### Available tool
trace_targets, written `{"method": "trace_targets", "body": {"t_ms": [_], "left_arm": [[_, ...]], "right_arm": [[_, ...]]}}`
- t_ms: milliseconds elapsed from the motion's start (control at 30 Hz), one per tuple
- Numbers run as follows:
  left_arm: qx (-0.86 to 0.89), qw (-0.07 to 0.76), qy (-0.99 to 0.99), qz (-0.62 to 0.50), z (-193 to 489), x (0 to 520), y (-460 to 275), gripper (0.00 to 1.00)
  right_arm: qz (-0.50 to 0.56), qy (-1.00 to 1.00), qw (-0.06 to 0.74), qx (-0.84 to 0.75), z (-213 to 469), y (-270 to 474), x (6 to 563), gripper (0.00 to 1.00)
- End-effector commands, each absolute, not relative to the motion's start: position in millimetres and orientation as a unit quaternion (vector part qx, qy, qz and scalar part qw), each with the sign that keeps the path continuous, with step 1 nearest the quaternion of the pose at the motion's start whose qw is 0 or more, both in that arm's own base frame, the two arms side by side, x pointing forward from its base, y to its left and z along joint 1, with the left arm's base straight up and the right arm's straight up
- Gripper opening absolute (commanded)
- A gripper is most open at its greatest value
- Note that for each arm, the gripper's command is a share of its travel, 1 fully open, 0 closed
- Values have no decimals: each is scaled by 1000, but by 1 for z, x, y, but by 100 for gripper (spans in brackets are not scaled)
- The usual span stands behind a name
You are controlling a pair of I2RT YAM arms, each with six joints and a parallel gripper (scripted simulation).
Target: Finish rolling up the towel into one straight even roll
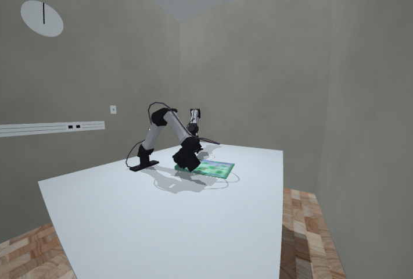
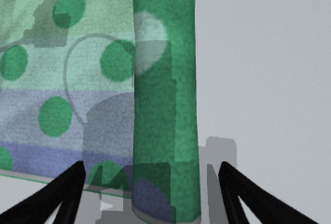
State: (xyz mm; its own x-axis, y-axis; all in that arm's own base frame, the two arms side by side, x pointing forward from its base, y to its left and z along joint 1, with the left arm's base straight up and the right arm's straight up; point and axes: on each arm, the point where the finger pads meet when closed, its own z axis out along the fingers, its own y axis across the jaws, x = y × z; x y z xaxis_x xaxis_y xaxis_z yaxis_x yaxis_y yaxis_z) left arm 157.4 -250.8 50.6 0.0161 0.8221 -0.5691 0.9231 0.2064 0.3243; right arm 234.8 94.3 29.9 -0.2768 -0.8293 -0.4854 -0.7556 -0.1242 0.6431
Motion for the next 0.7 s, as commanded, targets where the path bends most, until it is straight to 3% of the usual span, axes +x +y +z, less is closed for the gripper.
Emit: {"method": "trace_targets", "body": {"t_ms": [0,333,667], "left_arm": [[621,365,689,-81,40,163,-260,98],[621,365,689,-81,30,166,-266,98],[621,365,689,-81,30,166,-266,55]], "right_arm": [[-448,-660,55,600,22,94,232,22],[-448,-660,55,600,22,94,232,22],[-448,-660,55,600,22,94,232,22]]}}
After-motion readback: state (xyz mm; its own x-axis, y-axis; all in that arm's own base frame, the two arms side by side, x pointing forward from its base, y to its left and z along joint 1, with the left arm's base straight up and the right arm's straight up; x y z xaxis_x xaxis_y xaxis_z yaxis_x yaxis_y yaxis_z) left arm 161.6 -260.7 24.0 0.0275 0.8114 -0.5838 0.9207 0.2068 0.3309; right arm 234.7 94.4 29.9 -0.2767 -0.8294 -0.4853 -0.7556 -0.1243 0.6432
